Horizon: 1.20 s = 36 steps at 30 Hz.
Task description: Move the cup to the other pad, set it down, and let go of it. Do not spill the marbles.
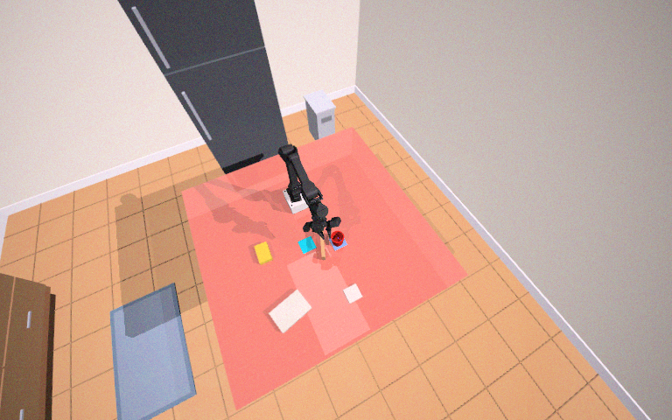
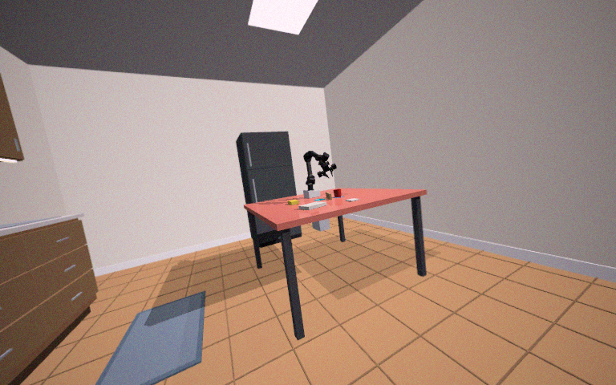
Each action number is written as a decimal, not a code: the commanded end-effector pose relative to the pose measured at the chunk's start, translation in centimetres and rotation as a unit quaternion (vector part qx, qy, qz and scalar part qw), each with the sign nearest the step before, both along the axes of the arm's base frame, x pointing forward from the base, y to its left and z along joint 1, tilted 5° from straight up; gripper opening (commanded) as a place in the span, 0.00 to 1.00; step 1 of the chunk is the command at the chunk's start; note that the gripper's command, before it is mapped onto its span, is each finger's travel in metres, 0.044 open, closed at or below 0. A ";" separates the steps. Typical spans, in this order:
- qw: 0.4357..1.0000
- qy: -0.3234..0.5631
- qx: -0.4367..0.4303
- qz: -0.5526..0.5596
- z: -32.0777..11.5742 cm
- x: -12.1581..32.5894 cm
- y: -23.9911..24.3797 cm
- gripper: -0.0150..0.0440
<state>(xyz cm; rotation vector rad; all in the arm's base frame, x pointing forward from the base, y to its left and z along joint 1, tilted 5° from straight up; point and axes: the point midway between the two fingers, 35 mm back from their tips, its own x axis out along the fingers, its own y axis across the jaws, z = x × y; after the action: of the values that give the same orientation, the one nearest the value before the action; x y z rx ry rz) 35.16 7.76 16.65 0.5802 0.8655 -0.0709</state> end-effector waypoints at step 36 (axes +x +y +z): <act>0.918 0.356 0.027 -0.172 -11.5 -4.6 6.3 0.50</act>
<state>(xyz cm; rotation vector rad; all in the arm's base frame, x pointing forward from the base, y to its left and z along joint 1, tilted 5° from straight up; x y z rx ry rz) 30.78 14.08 5.97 0.7692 1.4582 -0.6020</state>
